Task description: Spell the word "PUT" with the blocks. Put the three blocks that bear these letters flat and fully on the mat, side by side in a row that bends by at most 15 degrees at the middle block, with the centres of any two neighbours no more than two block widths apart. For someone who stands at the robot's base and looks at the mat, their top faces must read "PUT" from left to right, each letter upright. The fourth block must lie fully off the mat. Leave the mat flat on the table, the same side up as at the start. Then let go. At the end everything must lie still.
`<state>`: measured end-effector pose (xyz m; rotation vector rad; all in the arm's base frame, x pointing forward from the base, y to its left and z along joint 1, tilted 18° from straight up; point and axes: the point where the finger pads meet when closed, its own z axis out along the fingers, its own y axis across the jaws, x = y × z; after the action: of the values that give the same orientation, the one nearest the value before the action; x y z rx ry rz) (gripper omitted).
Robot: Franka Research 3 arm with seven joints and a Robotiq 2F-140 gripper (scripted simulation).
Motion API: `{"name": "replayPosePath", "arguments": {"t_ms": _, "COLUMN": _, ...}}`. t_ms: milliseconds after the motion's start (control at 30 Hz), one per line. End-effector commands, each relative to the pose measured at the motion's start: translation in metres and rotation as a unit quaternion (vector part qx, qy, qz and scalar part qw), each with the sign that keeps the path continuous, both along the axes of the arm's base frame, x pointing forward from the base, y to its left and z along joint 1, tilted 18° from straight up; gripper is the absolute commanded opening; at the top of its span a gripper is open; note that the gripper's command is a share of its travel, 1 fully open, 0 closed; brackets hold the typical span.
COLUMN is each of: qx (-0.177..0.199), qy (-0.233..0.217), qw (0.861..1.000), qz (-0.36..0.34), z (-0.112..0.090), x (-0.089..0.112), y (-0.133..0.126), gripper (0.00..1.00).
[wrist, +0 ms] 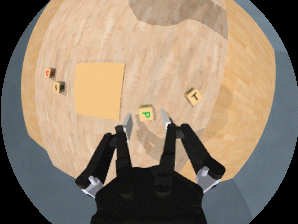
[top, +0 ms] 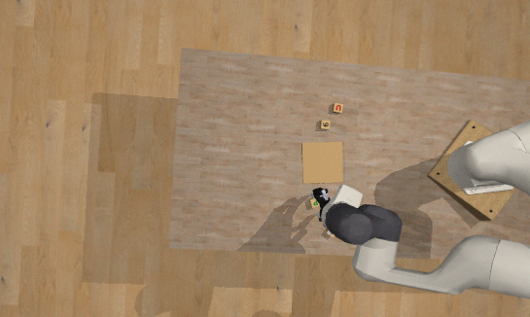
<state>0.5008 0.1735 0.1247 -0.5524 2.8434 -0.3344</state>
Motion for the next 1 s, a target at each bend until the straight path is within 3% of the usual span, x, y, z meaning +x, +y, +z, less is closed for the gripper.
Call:
{"name": "replayPosePath", "arguments": {"t_ms": 0, "qx": 0.001, "qy": 0.000, "qw": 1.000, "qz": 0.000, "z": -0.001, "x": 0.000, "y": -0.001, "gripper": 0.40}}
{"name": "replayPosePath", "arguments": {"t_ms": 600, "qx": 0.001, "qy": 0.000, "qw": 1.000, "qz": 0.000, "z": -0.001, "x": 0.000, "y": -0.001, "gripper": 0.40}}
{"name": "replayPosePath", "arguments": {"t_ms": 967, "qx": 0.001, "qy": 0.000, "qw": 1.000, "qz": 0.000, "z": -0.014, "x": 0.004, "y": -0.004, "gripper": 0.40}}
